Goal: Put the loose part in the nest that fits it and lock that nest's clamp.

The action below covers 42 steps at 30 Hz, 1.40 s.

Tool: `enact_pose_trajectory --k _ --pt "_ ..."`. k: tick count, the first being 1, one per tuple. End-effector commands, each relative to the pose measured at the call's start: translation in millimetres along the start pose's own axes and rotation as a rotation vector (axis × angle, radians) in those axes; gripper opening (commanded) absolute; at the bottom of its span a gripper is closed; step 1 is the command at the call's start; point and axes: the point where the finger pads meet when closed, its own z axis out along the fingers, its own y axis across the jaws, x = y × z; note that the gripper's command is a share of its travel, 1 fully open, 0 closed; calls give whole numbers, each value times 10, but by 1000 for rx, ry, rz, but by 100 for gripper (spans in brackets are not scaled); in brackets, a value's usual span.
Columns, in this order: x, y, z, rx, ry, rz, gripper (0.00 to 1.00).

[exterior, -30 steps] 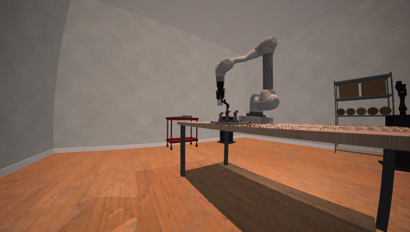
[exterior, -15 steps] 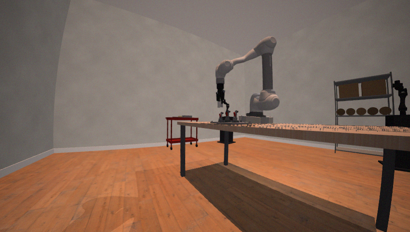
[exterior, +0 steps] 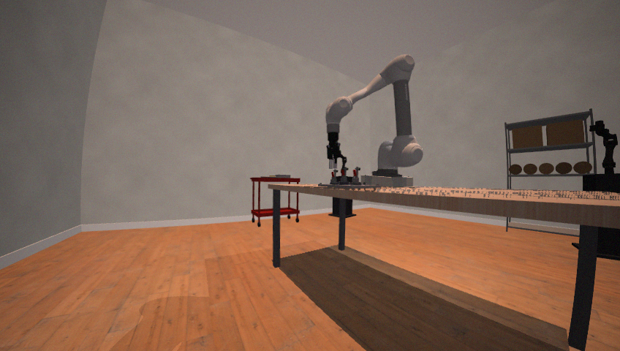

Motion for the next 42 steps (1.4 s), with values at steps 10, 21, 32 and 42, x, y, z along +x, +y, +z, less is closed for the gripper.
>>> enact_pose_trajectory --k 10,21,32,42 --pt "1 0 208 0 0 0 35" --pt "1 0 216 0 0 0 35" --pt "1 0 216 0 0 0 35" --pt "1 0 218 0 0 0 35"
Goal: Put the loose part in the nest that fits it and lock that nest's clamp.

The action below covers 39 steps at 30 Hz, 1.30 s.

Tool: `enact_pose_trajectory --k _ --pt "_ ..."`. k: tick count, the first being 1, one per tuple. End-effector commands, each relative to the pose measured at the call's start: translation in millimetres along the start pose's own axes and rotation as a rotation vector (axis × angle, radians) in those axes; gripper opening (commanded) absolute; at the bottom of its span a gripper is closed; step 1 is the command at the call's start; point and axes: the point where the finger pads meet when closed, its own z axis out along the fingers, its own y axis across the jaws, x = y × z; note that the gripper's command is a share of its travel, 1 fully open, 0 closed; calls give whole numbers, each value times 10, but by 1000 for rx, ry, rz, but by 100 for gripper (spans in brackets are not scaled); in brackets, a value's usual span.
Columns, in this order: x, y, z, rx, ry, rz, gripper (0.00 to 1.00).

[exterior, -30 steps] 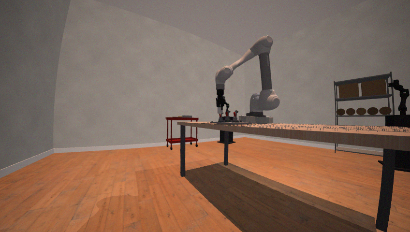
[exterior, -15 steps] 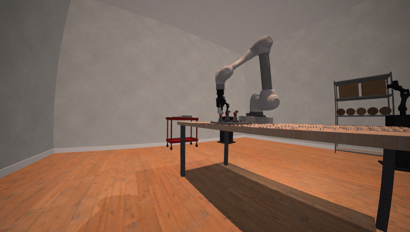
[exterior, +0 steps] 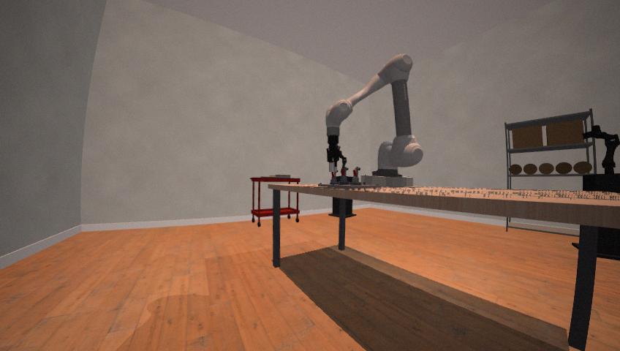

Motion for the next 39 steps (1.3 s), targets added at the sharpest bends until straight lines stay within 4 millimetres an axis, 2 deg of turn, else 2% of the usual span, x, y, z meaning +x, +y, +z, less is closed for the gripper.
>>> enact_pose_trajectory --k 1,7,19,39 --pt "0 0 5 0 0 0 35" --pt "0 0 57 0 0 0 35" --pt "0 -1 341 0 0 0 35" --pt "0 -1 363 0 0 0 35"
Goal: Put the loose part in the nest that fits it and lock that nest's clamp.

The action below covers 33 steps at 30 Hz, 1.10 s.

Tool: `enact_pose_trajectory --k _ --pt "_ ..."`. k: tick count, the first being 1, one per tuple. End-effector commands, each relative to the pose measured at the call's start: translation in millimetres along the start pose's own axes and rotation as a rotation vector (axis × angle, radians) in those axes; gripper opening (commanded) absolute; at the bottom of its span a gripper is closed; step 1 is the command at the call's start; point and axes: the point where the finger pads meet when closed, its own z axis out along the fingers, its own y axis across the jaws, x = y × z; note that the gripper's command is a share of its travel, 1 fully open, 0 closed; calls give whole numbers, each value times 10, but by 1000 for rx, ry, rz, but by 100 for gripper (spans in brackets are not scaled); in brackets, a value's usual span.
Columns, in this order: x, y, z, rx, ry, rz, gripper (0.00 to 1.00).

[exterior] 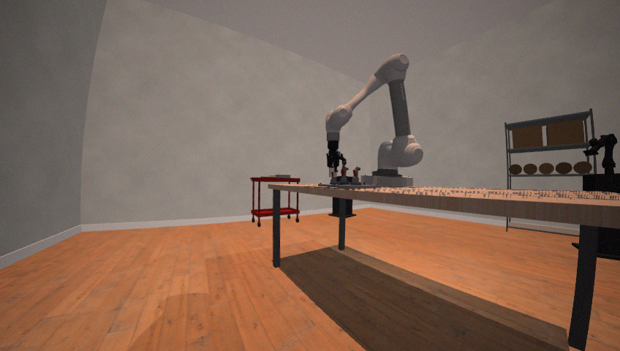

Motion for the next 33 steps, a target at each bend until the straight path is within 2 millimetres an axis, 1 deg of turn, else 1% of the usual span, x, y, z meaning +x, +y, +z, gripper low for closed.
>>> enact_pose_trajectory --k 1,2,33 --pt "0 0 -1 0 0 0 35" --pt "0 0 -1 0 0 0 10" --pt "0 0 -1 0 0 0 10"
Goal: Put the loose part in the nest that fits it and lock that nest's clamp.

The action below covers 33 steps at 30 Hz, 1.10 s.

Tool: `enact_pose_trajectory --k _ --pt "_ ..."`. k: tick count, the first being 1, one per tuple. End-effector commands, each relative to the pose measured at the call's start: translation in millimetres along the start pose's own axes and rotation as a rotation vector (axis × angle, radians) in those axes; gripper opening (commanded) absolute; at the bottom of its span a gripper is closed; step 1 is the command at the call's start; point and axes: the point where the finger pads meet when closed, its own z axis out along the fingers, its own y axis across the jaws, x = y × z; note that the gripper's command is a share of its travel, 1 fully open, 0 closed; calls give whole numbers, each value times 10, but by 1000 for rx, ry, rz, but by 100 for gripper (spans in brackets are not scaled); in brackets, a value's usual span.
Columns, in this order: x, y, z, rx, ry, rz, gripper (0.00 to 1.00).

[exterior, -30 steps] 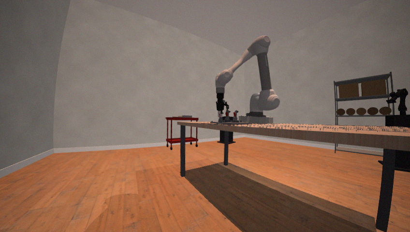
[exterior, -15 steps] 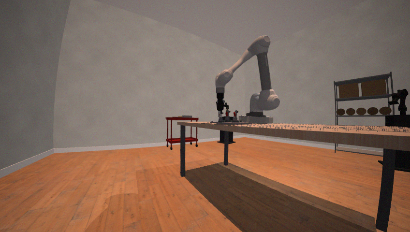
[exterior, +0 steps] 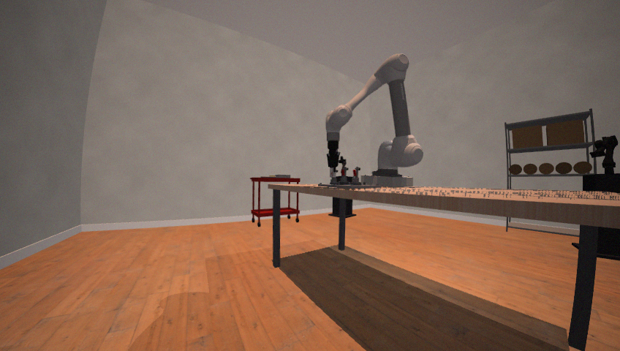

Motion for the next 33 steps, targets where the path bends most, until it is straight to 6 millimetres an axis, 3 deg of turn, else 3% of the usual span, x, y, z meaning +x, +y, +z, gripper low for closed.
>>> enact_pose_trajectory --k 1,33 --pt "0 0 0 0 0 0 10" --pt "121 0 3 0 0 0 10"
